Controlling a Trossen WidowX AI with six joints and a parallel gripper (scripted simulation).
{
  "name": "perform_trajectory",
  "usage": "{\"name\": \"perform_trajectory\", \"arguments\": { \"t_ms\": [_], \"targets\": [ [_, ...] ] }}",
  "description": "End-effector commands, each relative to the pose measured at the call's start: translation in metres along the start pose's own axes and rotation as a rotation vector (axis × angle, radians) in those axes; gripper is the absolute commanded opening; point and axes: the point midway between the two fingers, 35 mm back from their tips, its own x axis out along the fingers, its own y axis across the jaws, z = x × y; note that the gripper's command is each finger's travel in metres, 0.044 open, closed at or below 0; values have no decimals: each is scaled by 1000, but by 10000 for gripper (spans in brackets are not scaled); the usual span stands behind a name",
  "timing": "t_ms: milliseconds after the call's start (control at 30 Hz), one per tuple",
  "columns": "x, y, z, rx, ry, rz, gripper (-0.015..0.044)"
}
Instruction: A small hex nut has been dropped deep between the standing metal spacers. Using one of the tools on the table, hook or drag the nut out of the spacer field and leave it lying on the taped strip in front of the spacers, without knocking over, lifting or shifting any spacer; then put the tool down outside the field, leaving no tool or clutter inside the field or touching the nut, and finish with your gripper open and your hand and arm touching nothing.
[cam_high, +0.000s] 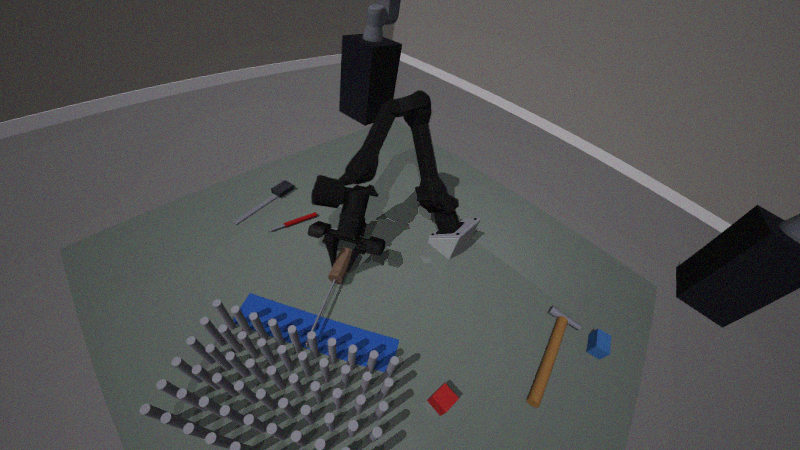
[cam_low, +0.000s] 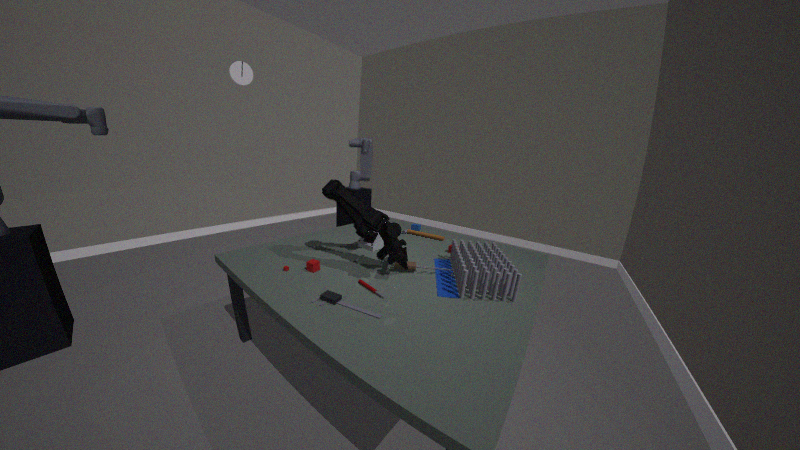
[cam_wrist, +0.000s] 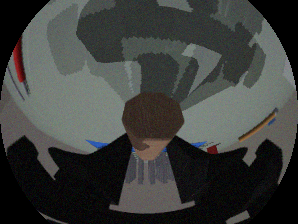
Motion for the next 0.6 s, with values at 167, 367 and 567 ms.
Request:
{"name": "perform_trajectory", "arguments": {
  "t_ms": [167, 367, 567],
  "targets": [
    [-23, 2, 11, -3, 9, 3, 0],
    [-39, 1, 28, -6, 8, 2, 0],
    [-46, 1, 29, -6, 8, -1, 0]
  ]
}}
